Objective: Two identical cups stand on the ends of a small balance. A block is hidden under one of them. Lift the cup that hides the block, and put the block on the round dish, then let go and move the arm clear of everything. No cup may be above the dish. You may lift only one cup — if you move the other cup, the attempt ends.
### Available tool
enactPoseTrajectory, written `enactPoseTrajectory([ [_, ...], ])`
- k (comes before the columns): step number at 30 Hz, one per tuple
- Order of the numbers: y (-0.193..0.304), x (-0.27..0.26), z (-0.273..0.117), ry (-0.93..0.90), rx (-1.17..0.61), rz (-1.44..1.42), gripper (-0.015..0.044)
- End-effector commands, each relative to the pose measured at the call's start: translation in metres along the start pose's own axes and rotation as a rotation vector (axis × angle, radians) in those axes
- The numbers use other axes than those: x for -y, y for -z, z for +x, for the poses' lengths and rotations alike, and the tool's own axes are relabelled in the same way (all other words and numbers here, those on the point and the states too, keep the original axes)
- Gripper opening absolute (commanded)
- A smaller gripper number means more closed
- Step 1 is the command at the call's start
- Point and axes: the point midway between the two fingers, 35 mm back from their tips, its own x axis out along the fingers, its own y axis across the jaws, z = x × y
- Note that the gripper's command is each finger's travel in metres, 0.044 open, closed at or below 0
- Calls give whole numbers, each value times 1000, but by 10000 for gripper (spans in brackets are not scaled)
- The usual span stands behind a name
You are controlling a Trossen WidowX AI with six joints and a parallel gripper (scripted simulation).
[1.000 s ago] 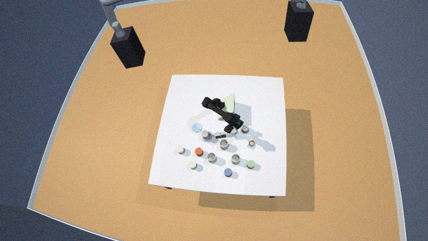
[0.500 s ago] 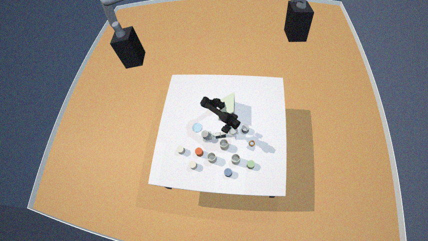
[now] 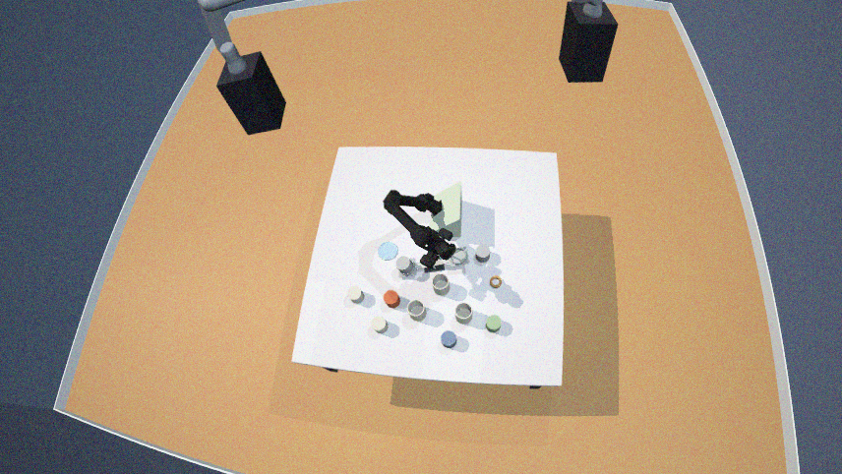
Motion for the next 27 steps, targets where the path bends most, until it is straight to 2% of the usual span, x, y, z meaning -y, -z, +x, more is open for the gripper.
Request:
enactPoseTrajectory([
  [1,14,12,2,4,12,-2,0],
  [27,108,67,21,15,59,20,0],
])
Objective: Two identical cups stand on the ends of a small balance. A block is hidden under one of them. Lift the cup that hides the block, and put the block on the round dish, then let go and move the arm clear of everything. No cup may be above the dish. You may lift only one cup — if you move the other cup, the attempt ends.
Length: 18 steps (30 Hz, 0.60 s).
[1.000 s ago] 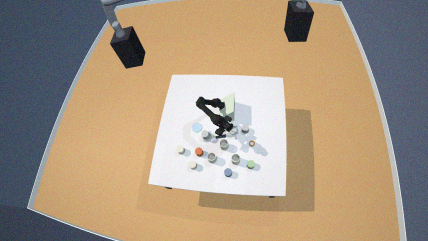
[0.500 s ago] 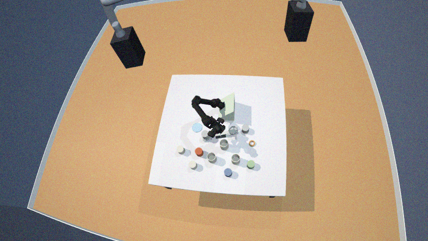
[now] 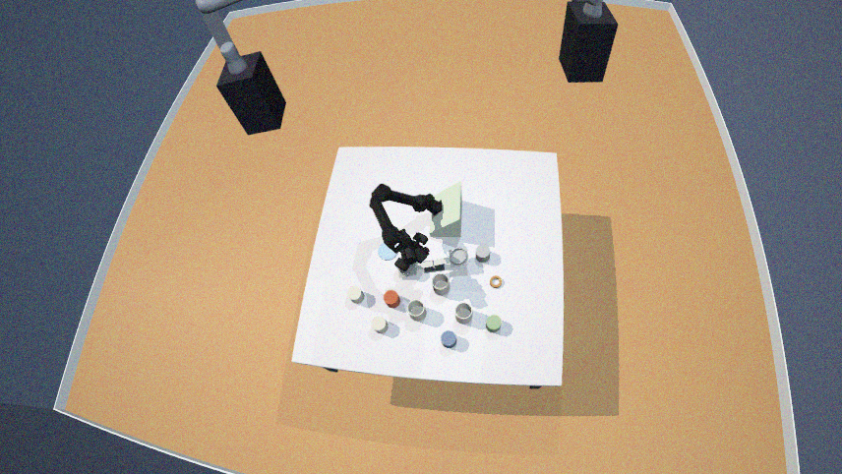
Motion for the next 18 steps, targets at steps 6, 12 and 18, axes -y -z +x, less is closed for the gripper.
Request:
enactPoseTrajectory([
  [6,36,12,4,23,-1,-1,0],
  [12,55,17,7,39,-7,-16,0],
  [18,74,20,10,55,-17,-32,0],
])
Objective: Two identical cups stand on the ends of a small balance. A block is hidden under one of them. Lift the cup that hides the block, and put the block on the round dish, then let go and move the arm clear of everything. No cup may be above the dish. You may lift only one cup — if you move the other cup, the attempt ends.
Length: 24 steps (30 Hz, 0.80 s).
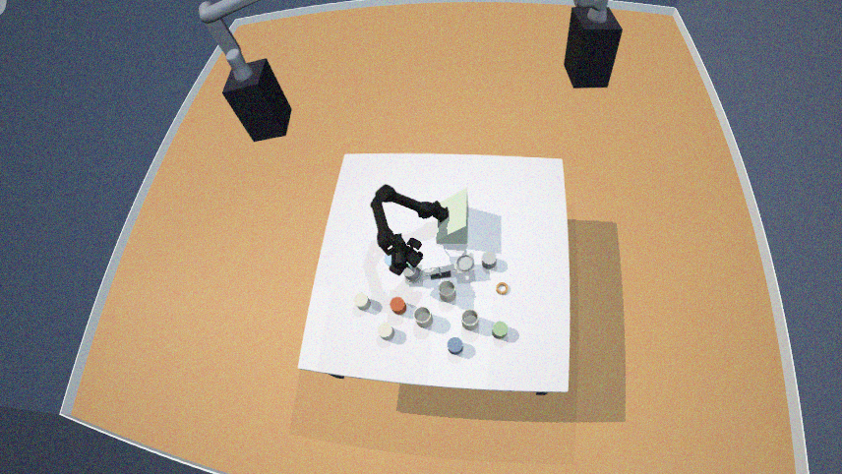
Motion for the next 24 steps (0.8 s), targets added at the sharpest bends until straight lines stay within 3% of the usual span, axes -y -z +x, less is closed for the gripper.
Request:
enactPoseTrajectory([
  [1,13,1,1,13,-8,-11,0],
  [24,101,-9,16,14,-92,-8,0],
])
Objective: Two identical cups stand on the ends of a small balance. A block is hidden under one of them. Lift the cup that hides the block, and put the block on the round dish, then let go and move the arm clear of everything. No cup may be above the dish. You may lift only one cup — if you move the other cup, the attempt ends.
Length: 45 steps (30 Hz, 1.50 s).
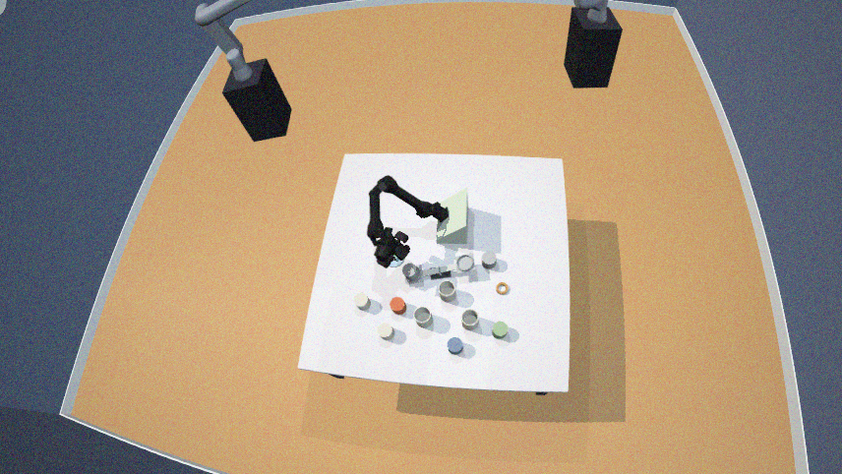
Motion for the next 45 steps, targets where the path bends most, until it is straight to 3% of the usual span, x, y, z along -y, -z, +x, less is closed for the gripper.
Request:
enactPoseTrajectory([
  [1,15,-5,3,1,-19,2,0],
  [9,42,-14,9,-8,-55,10,0],
  [24,45,-15,47,-7,-58,10,0],
  [43,47,-15,70,-6,-59,10,0],
  [45,48,-14,65,-5,-63,16,53],
])
